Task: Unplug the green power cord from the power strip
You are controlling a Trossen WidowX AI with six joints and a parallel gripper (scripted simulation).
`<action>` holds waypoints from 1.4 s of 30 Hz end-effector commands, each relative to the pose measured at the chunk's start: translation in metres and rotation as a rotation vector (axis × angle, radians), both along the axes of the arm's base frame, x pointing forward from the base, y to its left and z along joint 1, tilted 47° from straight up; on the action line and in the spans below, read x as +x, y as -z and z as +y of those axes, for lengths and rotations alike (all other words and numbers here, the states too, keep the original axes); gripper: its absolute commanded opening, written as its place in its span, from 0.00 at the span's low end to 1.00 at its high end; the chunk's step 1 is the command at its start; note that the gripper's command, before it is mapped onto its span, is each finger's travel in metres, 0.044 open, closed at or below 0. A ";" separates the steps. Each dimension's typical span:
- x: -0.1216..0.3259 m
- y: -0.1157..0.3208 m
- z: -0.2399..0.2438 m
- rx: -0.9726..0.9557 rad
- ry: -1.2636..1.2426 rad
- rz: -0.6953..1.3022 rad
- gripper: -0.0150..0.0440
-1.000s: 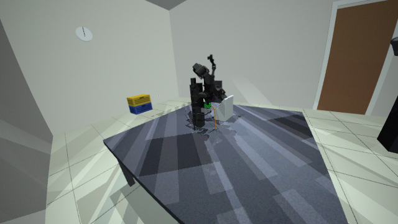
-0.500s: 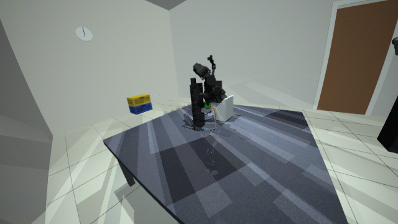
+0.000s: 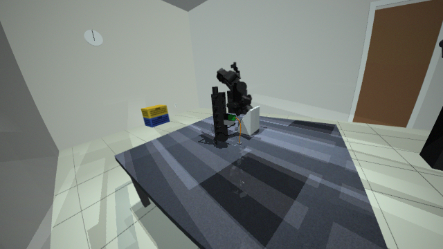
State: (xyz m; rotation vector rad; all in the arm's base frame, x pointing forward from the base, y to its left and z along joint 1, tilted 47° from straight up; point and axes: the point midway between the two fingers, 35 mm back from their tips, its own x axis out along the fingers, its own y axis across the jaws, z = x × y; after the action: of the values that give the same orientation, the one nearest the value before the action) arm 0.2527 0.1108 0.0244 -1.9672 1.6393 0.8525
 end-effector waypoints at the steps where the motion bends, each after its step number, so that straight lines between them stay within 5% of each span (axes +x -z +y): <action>1: 0.000 0.000 -0.001 -0.002 0.001 0.002 0.53; 42: 0.005 -0.034 -0.025 -0.006 0.007 0.000 0.53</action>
State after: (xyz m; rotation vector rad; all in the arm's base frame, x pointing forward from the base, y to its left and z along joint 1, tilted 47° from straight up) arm 0.2584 0.0921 0.0545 -1.9584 1.6407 0.8442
